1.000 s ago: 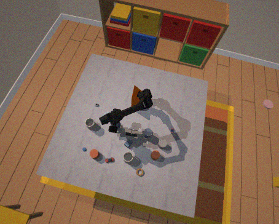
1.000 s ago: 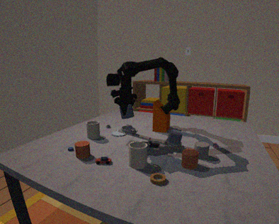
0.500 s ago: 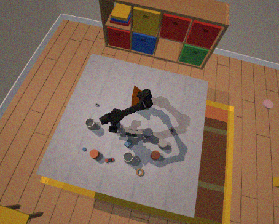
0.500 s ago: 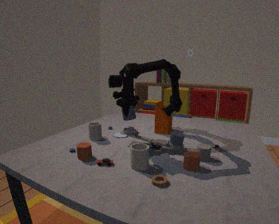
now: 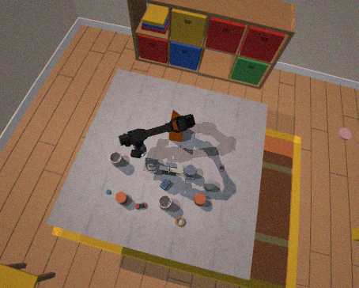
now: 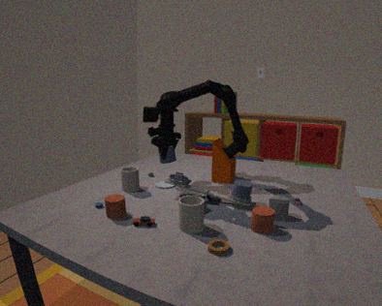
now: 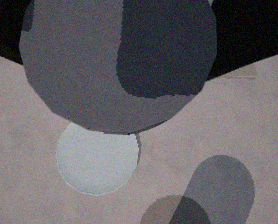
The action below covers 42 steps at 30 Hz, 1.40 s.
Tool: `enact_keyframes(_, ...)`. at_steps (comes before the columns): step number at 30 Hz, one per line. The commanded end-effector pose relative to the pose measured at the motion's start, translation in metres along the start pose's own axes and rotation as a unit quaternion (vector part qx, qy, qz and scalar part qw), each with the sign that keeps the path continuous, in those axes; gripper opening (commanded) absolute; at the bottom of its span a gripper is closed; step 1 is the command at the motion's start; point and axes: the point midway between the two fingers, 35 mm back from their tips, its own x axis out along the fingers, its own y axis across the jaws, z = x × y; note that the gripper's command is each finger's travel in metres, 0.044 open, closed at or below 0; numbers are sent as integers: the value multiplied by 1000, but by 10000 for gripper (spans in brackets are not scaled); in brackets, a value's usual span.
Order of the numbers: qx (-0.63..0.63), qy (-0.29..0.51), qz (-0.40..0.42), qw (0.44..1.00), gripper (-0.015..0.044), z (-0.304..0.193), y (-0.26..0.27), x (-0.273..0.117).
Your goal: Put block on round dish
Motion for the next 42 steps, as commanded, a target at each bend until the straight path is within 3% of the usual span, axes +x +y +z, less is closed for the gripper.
enact_keyframes(1, -1, -6, 1, 1000, 0, 22, -31, 8)
enact_keyframes(17, -2, 2, 0, 1000, 0, 63, -147, 68)
enact_keyframes(22, -2, 2, 0, 1000, 0, 64, -148, 72)
enact_keyframes(29, -3, 3, 0, 1000, 0, 63, -148, 107)
enact_keyframes(42, -3, 3, 0, 1000, 0, 63, -148, 120)
